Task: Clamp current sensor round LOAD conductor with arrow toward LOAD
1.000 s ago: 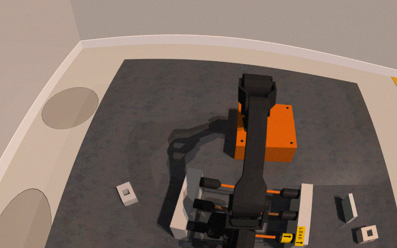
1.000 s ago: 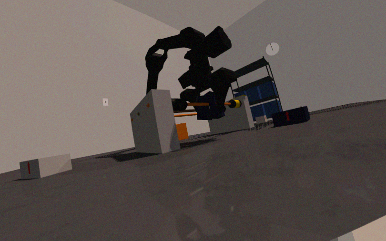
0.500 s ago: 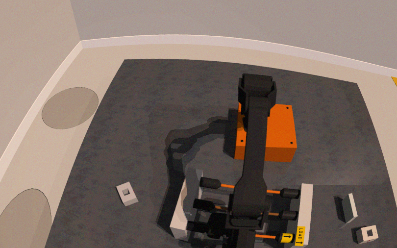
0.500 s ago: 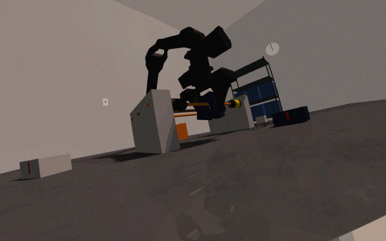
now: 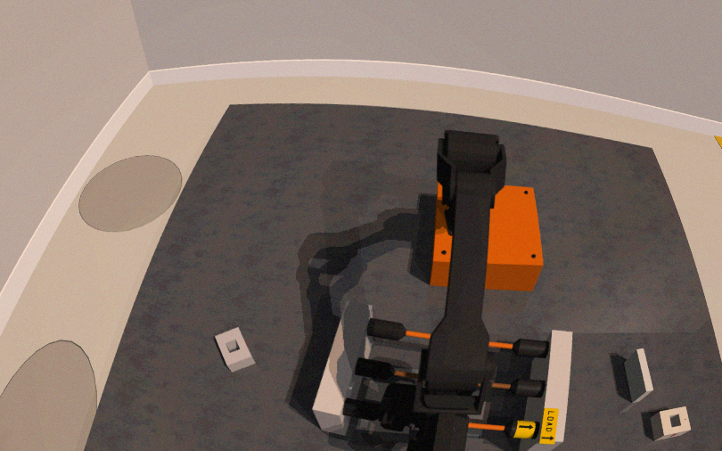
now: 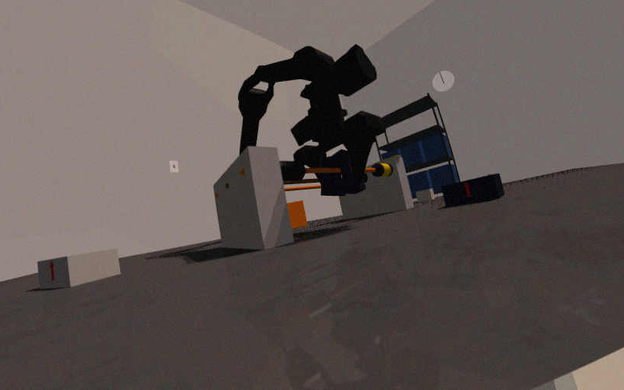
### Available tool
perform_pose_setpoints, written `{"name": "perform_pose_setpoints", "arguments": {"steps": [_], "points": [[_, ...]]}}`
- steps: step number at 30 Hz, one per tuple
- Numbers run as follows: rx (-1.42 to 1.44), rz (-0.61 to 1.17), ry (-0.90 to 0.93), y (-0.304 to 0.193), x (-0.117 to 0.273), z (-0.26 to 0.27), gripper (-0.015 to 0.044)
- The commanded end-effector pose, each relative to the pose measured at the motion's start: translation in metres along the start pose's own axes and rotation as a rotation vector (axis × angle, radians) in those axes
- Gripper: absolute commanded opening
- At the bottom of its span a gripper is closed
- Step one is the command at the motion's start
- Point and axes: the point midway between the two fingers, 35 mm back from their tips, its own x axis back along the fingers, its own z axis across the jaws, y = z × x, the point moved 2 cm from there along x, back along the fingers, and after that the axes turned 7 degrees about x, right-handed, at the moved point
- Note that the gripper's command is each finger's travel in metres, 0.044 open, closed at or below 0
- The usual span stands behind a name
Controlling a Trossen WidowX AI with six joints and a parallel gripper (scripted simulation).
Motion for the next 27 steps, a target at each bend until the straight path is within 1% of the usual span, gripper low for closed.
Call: {"name": "perform_pose_setpoints", "arguments": {"steps": [1, 20, 27], "points": [[0.0, 0.001, 0.001, -0.0003, 0.0002, 0.0001, 0.0], [0.0, 0.001, 0.001, -0.0003, 0.0002, 0.0001, 0.0], [0.0, 0.0, 0.0, 0.0, 0.0, 0.0, 0.0184]]}}
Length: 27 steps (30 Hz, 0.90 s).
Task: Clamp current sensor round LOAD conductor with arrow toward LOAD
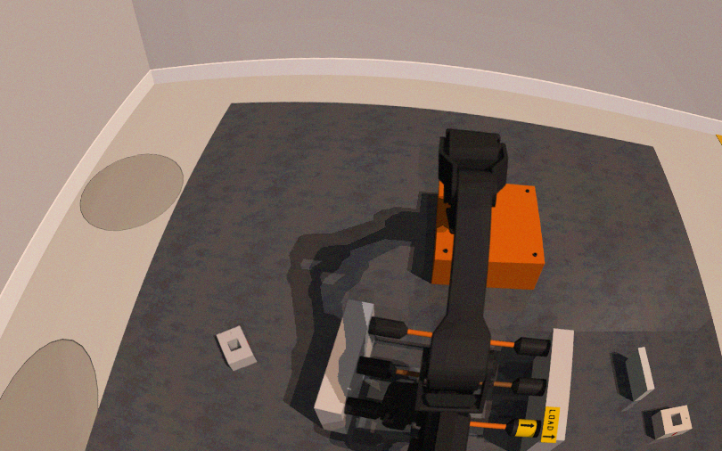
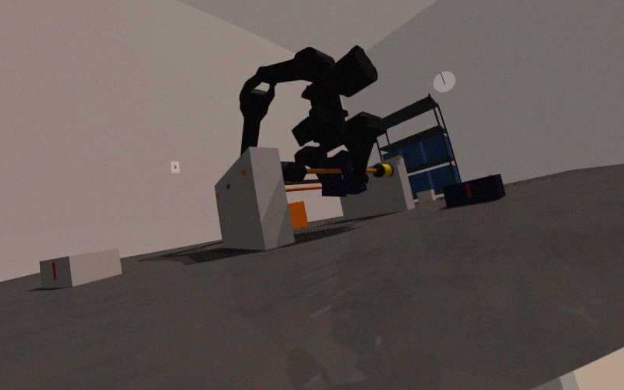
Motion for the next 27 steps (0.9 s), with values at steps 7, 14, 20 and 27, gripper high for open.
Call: {"name": "perform_pose_setpoints", "arguments": {"steps": [7, 14, 20, 27], "points": [[0.0, 0.0, 0.0, 0.0, 0.0, 0.0, 0.0368], [0.003, 0.019, -0.109, 0.0, 0.014, 0.005, 0.044], [0.004, 0.031, -0.181, -0.001, 0.021, 0.005, 0.044], [0.005, 0.032, -0.191, -0.002, 0.011, 0.004, 0.044]]}}
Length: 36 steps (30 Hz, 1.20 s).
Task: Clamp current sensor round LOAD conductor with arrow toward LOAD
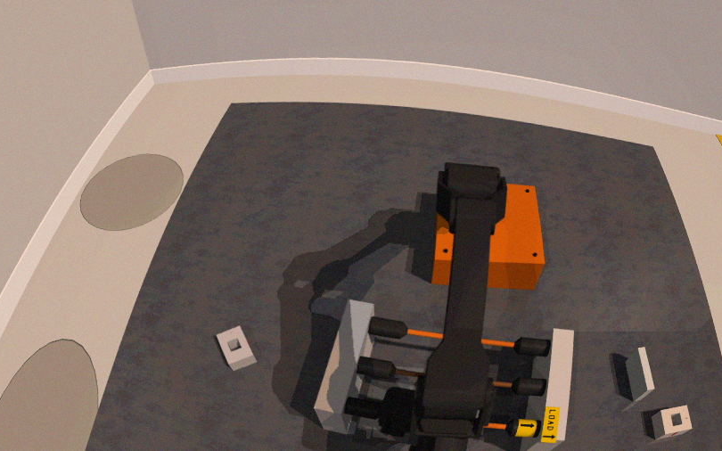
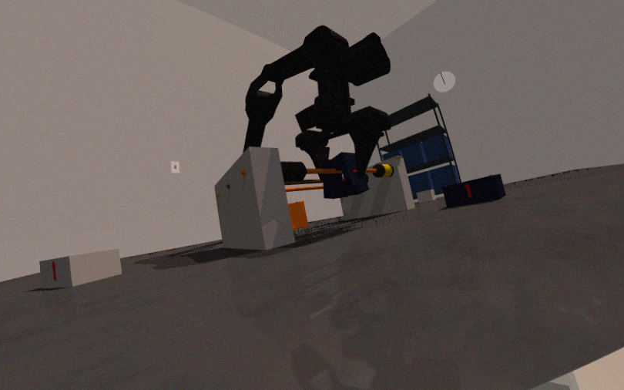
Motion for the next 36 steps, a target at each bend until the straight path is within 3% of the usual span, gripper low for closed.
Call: {"name": "perform_pose_setpoints", "arguments": {"steps": [1, 20, 36], "points": [[-0.004, 0.007, -0.017, -0.001, -0.009, 0.0, 0.044], [-0.002, 0.014, -0.081, -0.002, -0.025, -0.002, 0.044], [0.001, 0.007, -0.062, -0.001, -0.022, -0.003, 0.0333]]}}
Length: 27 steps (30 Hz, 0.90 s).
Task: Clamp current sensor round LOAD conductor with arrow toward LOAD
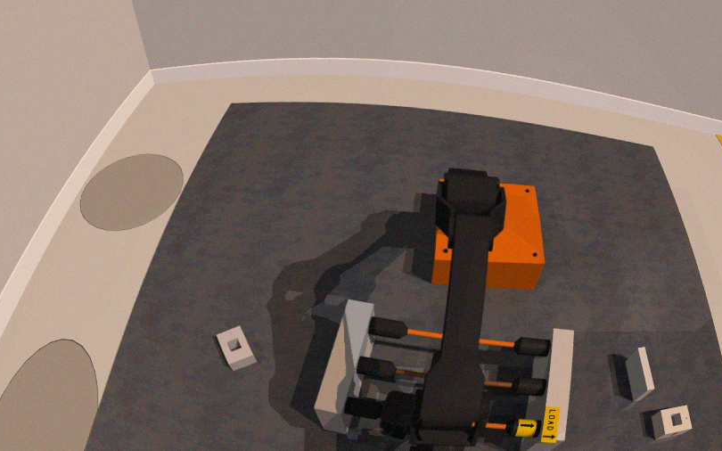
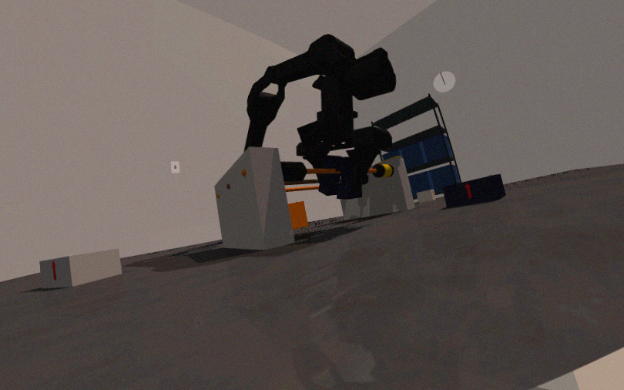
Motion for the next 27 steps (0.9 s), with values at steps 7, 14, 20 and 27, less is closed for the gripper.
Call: {"name": "perform_pose_setpoints", "arguments": {"steps": [7, 14, 20, 27], "points": [[0.0, 0.0, 0.002, 0.0, 0.0012, -0.0004, 0.0287], [0.0, 0.0, 0.002, 0.0, 0.0012, -0.0004, 0.0103], [0.0, 0.0, 0.002, 0.0, 0.0012, -0.0004, 0.0], [0.0, 0.0, 0.002, 0.0, 0.0012, -0.0004, 0.0]]}}
